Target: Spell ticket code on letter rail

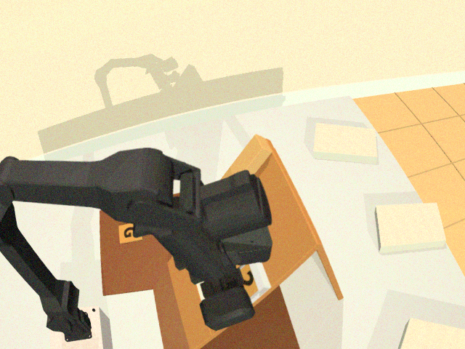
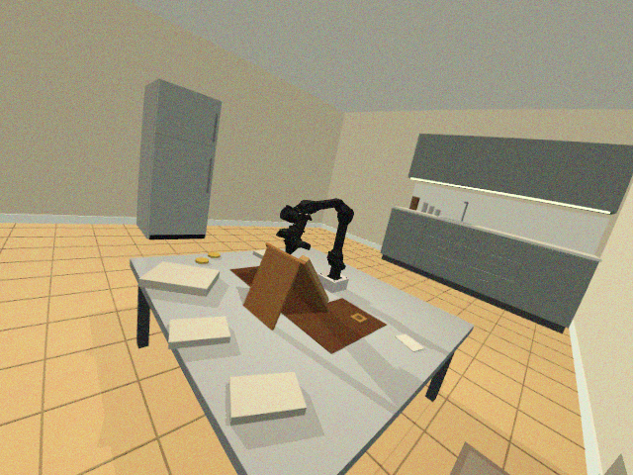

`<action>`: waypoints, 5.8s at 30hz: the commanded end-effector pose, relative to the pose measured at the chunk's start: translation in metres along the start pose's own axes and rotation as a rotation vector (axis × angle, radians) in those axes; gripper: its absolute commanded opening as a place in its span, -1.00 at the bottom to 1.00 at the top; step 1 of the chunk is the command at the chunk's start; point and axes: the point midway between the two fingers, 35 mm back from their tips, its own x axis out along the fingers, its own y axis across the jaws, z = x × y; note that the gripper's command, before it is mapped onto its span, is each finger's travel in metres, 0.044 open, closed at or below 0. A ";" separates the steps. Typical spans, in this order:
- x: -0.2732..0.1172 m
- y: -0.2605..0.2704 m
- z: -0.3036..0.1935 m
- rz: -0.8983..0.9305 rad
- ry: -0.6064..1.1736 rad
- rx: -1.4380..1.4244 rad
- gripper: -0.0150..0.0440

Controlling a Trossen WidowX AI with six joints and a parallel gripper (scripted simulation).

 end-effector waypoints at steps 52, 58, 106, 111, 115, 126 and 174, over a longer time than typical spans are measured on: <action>0.021 -0.007 0.014 0.003 0.121 -0.004 -0.49; 0.023 -0.007 0.016 0.002 0.121 -0.004 -0.49; 0.026 0.003 0.018 0.003 0.120 -0.004 -0.49; 0.027 0.004 0.018 0.003 0.121 -0.004 -0.49; 0.027 0.006 0.018 0.004 0.121 -0.004 -0.49; 0.027 0.009 0.017 0.004 0.121 -0.004 -0.49; -0.110 0.102 -0.046 -0.037 -0.454 -0.023 0.84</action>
